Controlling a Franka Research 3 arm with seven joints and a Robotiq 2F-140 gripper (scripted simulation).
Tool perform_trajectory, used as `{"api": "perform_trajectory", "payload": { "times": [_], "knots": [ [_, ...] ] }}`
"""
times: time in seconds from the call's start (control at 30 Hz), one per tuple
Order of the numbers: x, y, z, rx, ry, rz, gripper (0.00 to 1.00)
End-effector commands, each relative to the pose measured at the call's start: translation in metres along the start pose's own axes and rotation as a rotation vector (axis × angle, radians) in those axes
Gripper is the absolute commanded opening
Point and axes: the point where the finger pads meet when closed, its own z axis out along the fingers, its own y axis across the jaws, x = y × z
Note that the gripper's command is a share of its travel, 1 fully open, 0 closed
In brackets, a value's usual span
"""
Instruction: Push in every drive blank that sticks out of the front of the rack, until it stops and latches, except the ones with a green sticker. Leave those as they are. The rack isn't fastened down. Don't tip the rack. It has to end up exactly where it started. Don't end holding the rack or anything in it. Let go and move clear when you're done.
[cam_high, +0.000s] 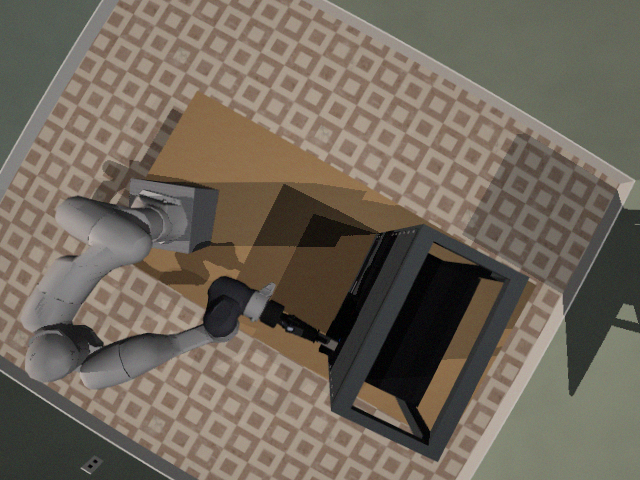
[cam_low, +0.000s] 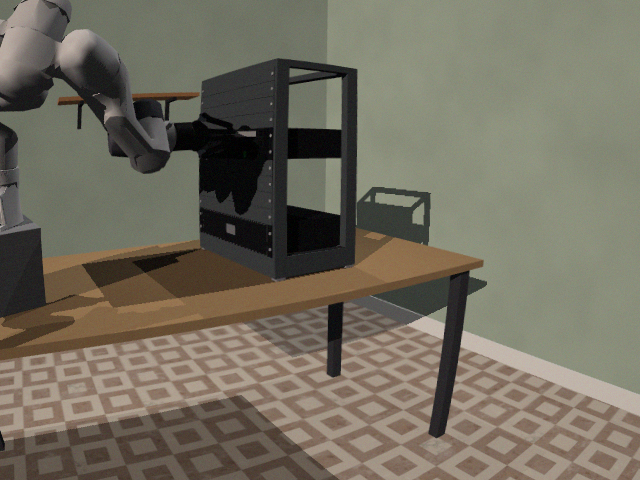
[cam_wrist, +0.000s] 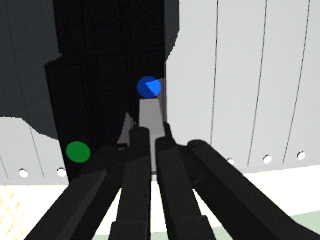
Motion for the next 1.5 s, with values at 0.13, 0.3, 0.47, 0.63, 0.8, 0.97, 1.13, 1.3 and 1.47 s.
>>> {"api": "perform_trajectory", "payload": {
  "times": [0.13, 0.3, 0.47, 0.63, 0.8, 0.97, 1.13, 1.3, 1.47],
  "knots": [
    [0.003, -0.002, 0.001, 0.005, 0.005, 0.006, 0.00],
    [0.003, -0.002, 0.001, 0.005, 0.005, 0.006, 0.00],
    [0.003, -0.002, 0.000, 0.005, 0.005, 0.006, 0.00],
    [0.003, -0.002, -0.014, 0.005, 0.005, 0.006, 0.00],
    [0.003, -0.002, -0.043, 0.005, 0.005, 0.006, 0.00],
    [0.003, -0.002, -0.061, 0.005, 0.005, 0.006, 0.00],
    [0.003, -0.002, -0.079, 0.005, 0.005, 0.006, 0.00],
    [0.003, -0.002, -0.081, 0.005, 0.005, 0.006, 0.00],
    [0.003, -0.002, -0.081, 0.005, 0.005, 0.006, 0.00]
  ]
}}
